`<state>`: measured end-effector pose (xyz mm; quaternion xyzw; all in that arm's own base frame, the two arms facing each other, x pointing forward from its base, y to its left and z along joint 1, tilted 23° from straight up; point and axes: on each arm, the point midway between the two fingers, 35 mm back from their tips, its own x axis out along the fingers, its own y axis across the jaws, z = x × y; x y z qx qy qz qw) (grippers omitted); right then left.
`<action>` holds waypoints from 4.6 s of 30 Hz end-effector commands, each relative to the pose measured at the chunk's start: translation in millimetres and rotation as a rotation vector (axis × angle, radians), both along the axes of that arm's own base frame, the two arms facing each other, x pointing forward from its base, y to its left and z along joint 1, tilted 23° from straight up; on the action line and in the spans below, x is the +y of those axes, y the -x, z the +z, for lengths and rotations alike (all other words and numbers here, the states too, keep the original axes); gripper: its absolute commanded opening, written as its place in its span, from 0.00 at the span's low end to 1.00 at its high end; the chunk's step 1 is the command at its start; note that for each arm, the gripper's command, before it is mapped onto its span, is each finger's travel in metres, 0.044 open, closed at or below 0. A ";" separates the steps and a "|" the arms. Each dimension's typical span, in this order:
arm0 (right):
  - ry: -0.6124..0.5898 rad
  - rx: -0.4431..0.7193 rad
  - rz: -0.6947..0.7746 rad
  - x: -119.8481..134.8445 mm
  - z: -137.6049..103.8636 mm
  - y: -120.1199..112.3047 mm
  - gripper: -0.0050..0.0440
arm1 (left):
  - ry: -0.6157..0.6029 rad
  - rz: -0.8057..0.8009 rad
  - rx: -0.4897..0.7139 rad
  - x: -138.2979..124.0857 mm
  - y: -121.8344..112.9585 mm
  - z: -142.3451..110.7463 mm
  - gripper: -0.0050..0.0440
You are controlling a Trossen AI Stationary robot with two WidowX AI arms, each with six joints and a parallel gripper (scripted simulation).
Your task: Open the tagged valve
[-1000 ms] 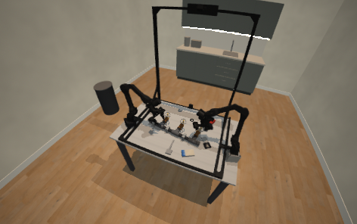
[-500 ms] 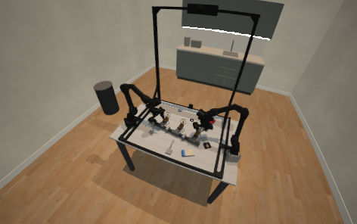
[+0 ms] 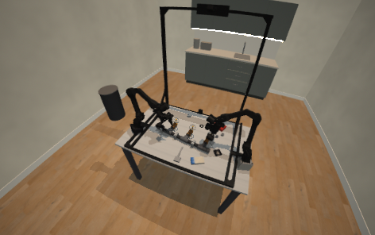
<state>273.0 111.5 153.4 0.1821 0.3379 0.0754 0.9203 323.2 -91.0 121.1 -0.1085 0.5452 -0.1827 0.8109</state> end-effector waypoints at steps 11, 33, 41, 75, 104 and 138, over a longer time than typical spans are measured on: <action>0.000 0.000 0.000 0.0 0.0 0.0 0.92 | 0.259 0.646 0.315 0.0 0.0 0.0 0.10; 0.000 0.000 0.000 0.0 0.0 0.0 0.92 | 0.244 0.609 0.298 0.0 -0.1 0.0 0.89; 0.000 0.000 0.000 0.0 0.0 0.0 0.92 | 0.161 0.403 0.197 0.0 -0.1 0.0 0.92; 0.000 0.000 0.000 0.0 0.0 0.0 0.92 | -0.323 -0.802 -0.394 -0.1 0.0 0.0 0.62; 0.000 0.000 0.000 0.0 0.0 0.0 0.92 | 0.097 0.243 0.118 0.0 -0.1 -0.1 0.10; 0.000 0.000 0.000 0.0 0.0 0.0 0.92 | 0.246 0.613 0.300 0.0 -0.1 -0.1 0.92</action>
